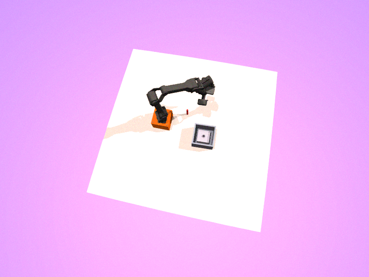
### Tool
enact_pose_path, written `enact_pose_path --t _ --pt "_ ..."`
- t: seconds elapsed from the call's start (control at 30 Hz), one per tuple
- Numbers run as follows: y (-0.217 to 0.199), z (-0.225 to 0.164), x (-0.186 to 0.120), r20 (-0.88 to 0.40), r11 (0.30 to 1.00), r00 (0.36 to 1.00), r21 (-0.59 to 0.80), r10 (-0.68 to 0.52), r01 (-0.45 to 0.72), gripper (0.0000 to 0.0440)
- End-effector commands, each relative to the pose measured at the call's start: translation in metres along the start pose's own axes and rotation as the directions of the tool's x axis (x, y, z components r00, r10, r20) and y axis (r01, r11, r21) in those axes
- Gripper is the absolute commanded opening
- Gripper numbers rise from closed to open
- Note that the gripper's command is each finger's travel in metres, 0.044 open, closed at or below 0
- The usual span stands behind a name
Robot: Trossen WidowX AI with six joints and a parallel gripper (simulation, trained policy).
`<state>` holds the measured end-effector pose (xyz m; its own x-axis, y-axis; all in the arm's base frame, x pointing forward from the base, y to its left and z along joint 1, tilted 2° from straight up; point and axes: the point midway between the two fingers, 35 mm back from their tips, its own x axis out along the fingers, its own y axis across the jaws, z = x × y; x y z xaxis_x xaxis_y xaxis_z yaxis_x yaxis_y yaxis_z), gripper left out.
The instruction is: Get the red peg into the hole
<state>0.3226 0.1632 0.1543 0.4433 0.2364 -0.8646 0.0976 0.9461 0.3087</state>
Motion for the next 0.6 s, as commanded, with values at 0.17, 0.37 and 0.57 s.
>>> enact_pose_path --t 0.17,0.37,0.57 --pt "-0.036 -0.059 0.002 -0.172 0.962 0.966 0.160 -0.192 0.220 0.0417" --pt "-0.062 -0.091 0.001 -0.272 0.893 0.911 0.245 -0.311 0.378 0.0403" --pt "-0.086 -0.115 0.001 -0.349 0.800 0.845 0.312 -0.405 0.512 0.0387"
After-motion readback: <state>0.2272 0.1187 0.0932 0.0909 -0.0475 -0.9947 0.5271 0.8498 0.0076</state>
